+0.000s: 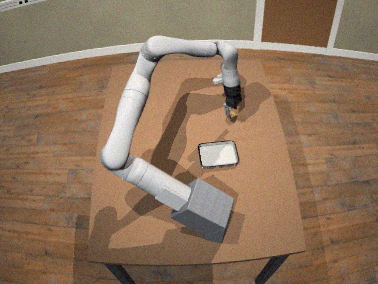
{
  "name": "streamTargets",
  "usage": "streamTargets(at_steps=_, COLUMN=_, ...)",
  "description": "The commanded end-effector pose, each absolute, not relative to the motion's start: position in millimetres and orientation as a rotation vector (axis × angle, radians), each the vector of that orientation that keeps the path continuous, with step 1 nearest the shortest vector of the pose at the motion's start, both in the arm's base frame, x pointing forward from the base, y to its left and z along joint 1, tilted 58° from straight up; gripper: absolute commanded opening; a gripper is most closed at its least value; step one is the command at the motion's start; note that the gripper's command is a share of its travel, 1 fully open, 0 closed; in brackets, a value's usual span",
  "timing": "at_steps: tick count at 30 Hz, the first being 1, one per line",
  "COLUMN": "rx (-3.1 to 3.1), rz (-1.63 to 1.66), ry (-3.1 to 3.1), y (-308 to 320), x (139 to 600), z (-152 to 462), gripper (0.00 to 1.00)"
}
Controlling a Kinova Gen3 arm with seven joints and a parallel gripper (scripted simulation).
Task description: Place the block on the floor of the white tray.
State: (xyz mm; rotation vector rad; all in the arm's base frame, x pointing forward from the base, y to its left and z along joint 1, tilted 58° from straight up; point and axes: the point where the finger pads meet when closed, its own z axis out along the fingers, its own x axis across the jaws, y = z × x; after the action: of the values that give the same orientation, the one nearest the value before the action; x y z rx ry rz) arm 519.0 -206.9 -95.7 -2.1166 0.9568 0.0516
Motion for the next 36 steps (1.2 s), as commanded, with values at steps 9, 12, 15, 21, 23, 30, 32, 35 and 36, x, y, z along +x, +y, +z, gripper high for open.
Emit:
streamTargets(at_steps=9, rx=-1.868, rz=0.127, ry=1.125, y=-209, x=544, z=-104, gripper=1.0)
streamTargets(at_steps=12, rx=-1.827, rz=0.135, ry=1.151, y=-210, x=548, z=-106, gripper=1.0)
streamTargets(at_steps=15, rx=-1.801, rz=0.14, ry=1.168, y=-210, x=551, z=-107, gripper=1.0)
streamTargets(at_steps=21, rx=-1.783, rz=0.144, ry=1.179, y=-210, x=553, z=-107, gripper=1.0)
streamTargets(at_steps=23, rx=-1.78, rz=0.144, ry=1.18, y=-210, x=553, z=-107, gripper=1.0)
streamTargets(at_steps=30, rx=-1.779, rz=0.145, ry=1.181, y=-210, x=553, z=-107, gripper=1.0)
streamTargets(at_steps=32, rx=-1.779, rz=0.145, ry=1.181, y=-210, x=553, z=-107, gripper=1.0)
streamTargets(at_steps=35, rx=-1.779, rz=0.145, ry=1.181, y=-210, x=553, z=-107, gripper=1.0)
streamTargets(at_steps=36, rx=-1.779, rz=0.145, ry=1.181, y=-210, x=553, z=-107, gripper=1.0)
